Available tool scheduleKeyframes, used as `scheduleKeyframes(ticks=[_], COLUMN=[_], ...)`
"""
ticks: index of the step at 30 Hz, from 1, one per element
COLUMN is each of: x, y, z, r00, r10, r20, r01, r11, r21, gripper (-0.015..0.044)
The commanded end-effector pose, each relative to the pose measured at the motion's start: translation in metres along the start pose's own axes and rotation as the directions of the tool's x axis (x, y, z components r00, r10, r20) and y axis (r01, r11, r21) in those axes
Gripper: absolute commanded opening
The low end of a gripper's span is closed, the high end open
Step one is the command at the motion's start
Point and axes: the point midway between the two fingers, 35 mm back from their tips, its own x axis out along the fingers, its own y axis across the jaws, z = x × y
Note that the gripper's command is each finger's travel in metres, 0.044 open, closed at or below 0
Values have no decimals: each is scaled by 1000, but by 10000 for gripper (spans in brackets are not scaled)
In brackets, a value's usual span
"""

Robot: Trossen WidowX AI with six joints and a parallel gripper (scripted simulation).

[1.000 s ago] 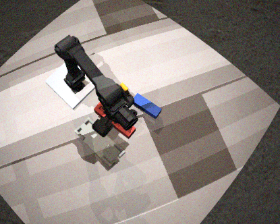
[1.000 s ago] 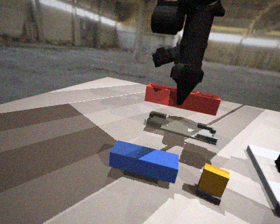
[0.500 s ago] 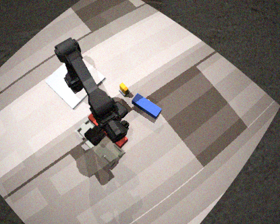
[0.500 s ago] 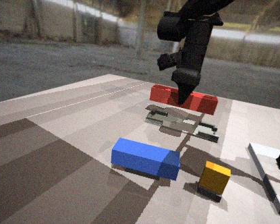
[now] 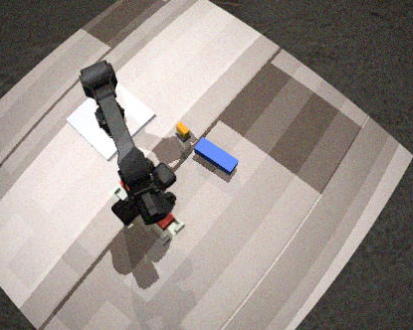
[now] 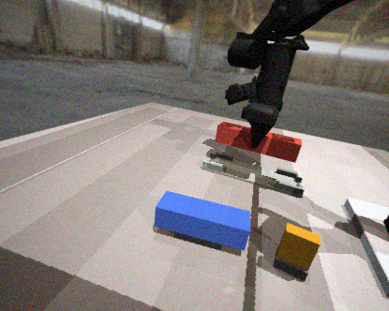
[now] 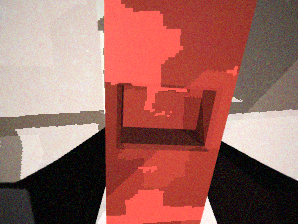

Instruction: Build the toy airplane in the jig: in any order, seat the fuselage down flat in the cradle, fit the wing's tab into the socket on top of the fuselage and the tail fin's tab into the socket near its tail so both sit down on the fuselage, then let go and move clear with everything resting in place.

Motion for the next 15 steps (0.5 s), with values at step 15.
scheduleKeyframes(ticks=[15], x=[9], y=[-14], z=[-4], r00=[1000], r10=[1], r20=[-7], r01=[-1], r11=[1000], r21=[16], gripper=[195])
